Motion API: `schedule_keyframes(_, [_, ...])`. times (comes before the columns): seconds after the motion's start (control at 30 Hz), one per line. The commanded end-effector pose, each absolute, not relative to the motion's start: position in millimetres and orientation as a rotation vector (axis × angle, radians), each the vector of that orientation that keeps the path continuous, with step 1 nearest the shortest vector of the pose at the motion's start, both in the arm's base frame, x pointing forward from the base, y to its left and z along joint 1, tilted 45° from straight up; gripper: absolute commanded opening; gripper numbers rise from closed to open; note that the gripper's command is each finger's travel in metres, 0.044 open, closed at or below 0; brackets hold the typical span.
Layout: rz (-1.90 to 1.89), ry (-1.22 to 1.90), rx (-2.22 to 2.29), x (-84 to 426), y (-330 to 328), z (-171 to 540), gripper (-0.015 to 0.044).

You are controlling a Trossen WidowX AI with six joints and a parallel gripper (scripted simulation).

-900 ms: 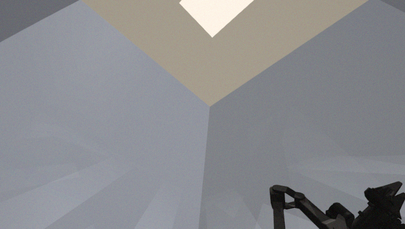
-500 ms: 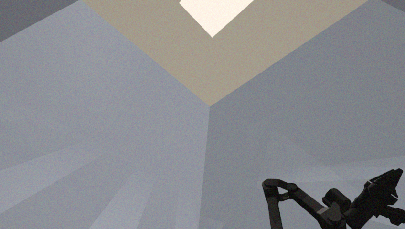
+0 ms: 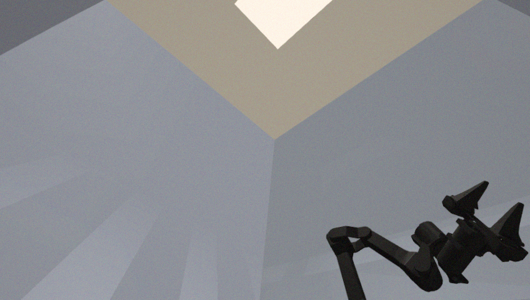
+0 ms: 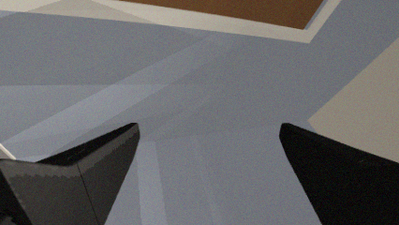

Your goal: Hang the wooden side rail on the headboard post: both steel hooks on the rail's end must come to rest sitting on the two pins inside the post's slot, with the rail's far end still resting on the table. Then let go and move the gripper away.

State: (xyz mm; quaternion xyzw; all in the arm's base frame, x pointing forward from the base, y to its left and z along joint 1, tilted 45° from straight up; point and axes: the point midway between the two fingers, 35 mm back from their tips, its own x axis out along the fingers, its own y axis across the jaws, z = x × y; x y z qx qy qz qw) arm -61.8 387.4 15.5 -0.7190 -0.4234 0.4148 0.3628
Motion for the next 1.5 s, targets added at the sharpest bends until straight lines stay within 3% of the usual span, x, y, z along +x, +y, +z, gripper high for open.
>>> schedule_keyframes(0.0, [1.042, -0.542, -1.520, 14.3, 385.8, 26.1, 0.0440])
schedule_keyframes(0.73, [0.598, 0.201, -0.585, 160.8, 334.2, 49.4, 0.0440])
schedule_keyframes(1.47, [-0.061, 0.360, 0.480, 266.5, 225.0, 75.1, 0.0440])
